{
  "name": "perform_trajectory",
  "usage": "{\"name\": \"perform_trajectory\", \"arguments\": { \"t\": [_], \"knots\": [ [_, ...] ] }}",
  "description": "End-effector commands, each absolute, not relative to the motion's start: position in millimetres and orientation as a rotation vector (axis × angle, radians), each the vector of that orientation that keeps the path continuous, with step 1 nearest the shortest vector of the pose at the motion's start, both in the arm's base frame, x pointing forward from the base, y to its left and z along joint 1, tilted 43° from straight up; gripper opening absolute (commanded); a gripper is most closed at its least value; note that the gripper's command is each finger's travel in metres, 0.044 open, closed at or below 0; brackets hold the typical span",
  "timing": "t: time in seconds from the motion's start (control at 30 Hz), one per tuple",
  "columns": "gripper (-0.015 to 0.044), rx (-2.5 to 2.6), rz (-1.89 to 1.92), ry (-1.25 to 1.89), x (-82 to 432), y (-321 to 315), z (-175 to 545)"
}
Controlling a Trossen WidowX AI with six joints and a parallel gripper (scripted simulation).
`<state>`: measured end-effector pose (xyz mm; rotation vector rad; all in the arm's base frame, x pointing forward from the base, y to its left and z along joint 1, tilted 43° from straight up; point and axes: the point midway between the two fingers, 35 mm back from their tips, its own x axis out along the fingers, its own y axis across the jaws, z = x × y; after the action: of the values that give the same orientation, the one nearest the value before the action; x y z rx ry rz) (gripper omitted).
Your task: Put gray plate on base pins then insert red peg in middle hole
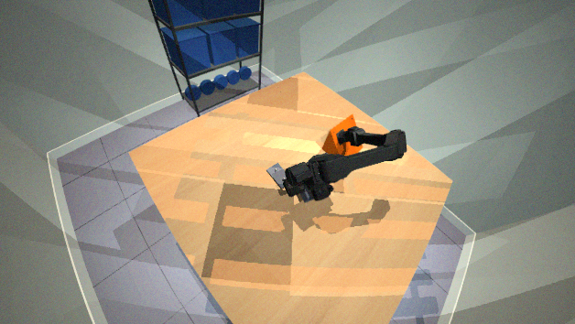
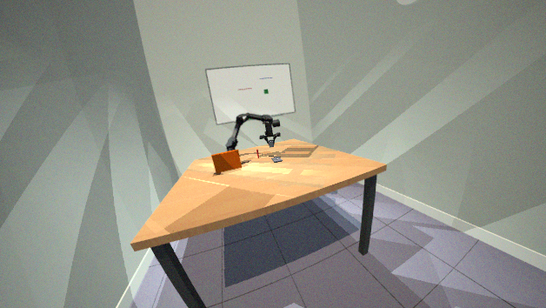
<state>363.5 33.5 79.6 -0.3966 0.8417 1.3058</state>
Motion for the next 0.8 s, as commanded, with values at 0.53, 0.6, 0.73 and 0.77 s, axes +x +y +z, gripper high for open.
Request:
{"name": "perform_trajectory", "arguments": {
  "t": [0.53,0.6,0.73,0.77],
  "knots": [
    [0.0000,-0.427,1.332,0.821,360,5,104],
    [0.0000,-0.433,1.335,0.817,361,2,98],
    [0.0000,-0.445,1.341,0.808,363,-2,86],
    [0.0000,-0.449,1.343,0.805,364,-3,83]
  ]
}}
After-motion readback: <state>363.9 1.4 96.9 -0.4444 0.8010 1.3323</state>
